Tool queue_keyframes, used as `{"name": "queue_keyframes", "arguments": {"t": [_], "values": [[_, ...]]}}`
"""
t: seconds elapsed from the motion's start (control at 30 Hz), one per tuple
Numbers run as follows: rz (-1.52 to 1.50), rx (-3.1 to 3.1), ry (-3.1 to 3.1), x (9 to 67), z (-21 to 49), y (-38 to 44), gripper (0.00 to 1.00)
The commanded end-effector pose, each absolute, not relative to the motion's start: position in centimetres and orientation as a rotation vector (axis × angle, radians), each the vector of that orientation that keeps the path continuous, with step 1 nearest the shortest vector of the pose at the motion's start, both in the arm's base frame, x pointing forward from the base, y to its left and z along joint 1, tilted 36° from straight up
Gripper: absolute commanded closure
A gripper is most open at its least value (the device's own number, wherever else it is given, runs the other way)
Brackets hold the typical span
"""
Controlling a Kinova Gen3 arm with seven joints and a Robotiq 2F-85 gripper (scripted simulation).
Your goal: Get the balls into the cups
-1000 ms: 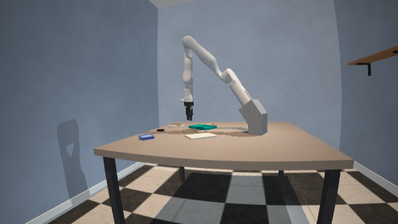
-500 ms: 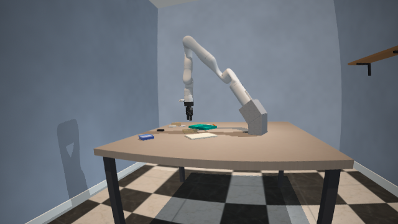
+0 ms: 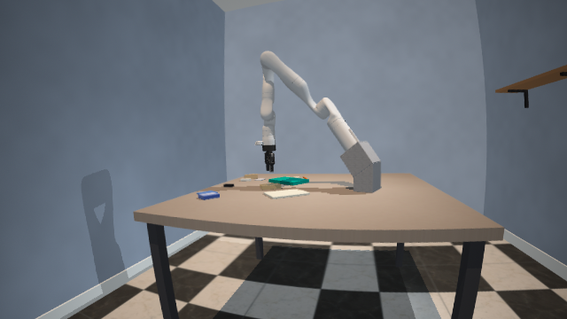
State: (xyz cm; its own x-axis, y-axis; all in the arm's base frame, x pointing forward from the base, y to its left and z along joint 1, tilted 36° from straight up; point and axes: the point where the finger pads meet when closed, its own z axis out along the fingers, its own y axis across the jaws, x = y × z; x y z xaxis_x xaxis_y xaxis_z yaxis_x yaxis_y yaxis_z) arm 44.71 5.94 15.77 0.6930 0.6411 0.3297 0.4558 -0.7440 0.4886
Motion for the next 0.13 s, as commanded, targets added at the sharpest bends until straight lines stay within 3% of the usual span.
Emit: {"name": "queue_keyframes", "arguments": {"t": [0.0, 0.1], "values": [[0.695, 2.534, 0.857, 44.71, 15.79, 5.97, 0.08], [0.695, 2.534, 0.857, 44.71, 15.79, 5.97, 0.08]]}}
